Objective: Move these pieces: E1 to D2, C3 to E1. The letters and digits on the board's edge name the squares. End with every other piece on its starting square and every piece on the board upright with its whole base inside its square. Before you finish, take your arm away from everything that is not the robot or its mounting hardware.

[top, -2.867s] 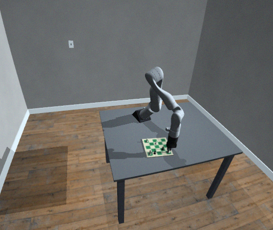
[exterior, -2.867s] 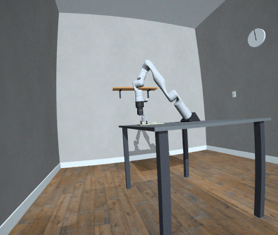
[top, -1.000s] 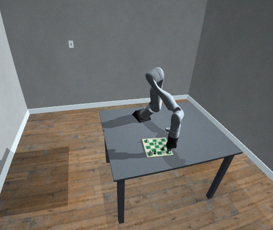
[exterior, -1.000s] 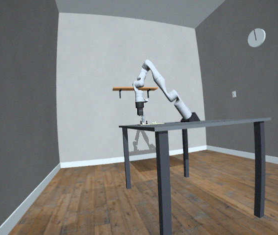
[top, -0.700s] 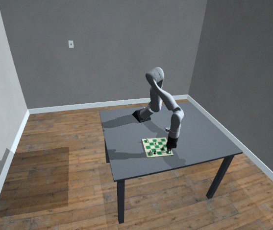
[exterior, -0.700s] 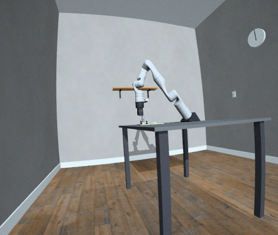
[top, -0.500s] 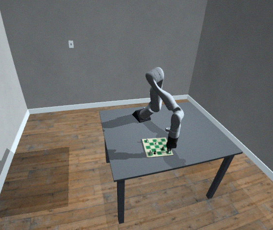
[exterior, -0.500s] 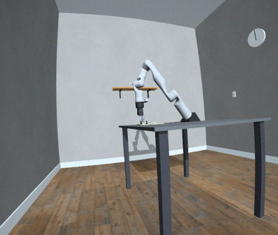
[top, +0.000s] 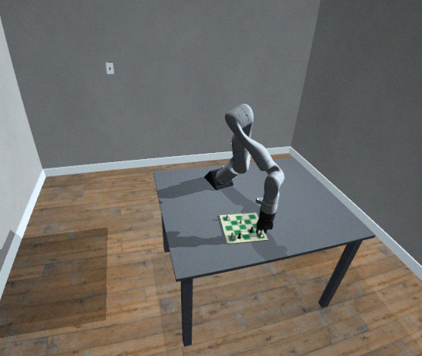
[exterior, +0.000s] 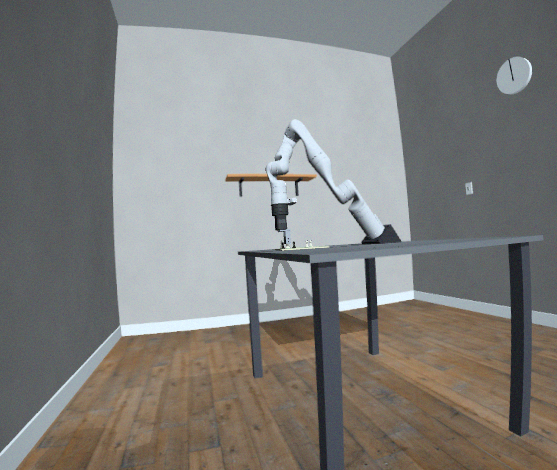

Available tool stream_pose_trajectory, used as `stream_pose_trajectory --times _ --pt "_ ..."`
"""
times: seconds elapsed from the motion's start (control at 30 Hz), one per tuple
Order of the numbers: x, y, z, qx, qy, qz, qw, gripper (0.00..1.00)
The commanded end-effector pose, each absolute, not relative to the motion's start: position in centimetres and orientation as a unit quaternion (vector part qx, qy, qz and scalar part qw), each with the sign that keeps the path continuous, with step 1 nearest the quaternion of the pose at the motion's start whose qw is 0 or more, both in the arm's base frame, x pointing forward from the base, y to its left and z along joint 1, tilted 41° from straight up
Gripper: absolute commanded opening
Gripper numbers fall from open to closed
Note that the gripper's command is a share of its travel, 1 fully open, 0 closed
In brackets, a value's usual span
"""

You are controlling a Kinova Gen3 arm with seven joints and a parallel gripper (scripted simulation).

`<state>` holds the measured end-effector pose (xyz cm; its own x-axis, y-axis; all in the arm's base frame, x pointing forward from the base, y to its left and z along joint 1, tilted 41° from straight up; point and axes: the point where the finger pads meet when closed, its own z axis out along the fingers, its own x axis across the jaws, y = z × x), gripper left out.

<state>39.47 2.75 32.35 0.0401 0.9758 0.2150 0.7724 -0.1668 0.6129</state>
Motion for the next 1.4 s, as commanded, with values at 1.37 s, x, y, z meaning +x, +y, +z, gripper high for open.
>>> stream_pose_trajectory --times 1.37 --pt "33.8 1.5 39.2 0.701 0.623 0.303 0.168 0.79"
